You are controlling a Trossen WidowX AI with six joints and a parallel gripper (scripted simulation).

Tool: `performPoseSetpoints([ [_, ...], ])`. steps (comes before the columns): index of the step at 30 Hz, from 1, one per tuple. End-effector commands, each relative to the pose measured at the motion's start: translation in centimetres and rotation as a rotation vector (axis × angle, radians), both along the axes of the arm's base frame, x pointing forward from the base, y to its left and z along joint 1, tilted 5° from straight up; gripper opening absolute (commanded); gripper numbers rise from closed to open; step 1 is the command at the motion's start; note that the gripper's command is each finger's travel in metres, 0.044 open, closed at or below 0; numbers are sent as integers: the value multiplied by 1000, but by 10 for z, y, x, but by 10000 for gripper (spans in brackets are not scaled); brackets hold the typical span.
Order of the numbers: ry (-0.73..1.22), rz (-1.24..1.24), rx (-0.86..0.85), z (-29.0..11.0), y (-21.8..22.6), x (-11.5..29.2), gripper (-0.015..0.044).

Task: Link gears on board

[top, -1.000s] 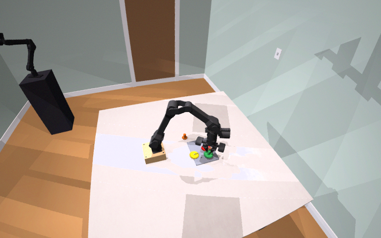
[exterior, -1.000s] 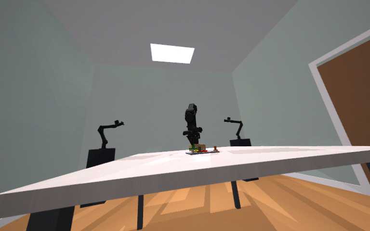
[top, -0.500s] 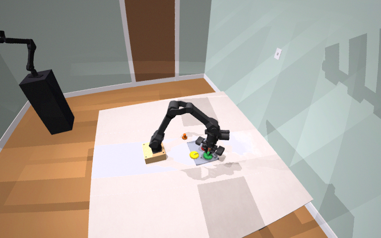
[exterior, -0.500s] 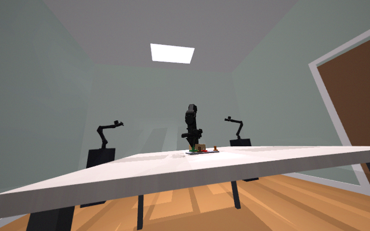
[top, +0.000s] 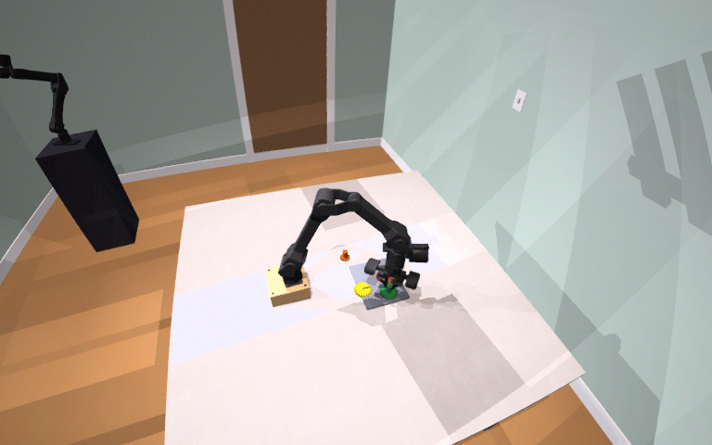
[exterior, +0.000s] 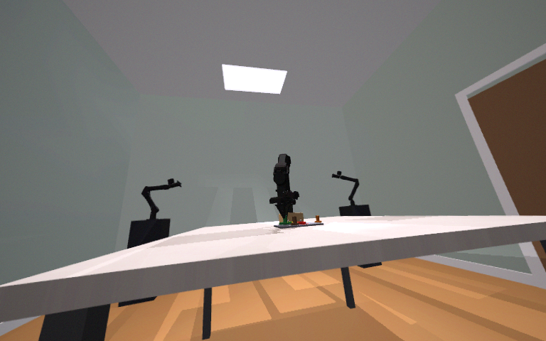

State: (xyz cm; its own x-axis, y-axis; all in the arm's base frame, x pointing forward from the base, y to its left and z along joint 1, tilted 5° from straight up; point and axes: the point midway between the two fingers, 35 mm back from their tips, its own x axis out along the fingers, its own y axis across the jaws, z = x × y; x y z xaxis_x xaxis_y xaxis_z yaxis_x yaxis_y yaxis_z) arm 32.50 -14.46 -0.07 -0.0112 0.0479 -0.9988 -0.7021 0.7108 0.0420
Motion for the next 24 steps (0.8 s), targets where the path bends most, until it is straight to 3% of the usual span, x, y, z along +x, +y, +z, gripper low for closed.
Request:
performPoseSetpoints([
  [1, -2, 70, 1, -1, 0, -1, 0],
  [12, -3, 94, 1, -4, 0, 0, 0],
  [17, -1, 45, 1, -2, 0, 0, 131],
  [24, 2, -19, 0, 15, -1, 1, 140],
])
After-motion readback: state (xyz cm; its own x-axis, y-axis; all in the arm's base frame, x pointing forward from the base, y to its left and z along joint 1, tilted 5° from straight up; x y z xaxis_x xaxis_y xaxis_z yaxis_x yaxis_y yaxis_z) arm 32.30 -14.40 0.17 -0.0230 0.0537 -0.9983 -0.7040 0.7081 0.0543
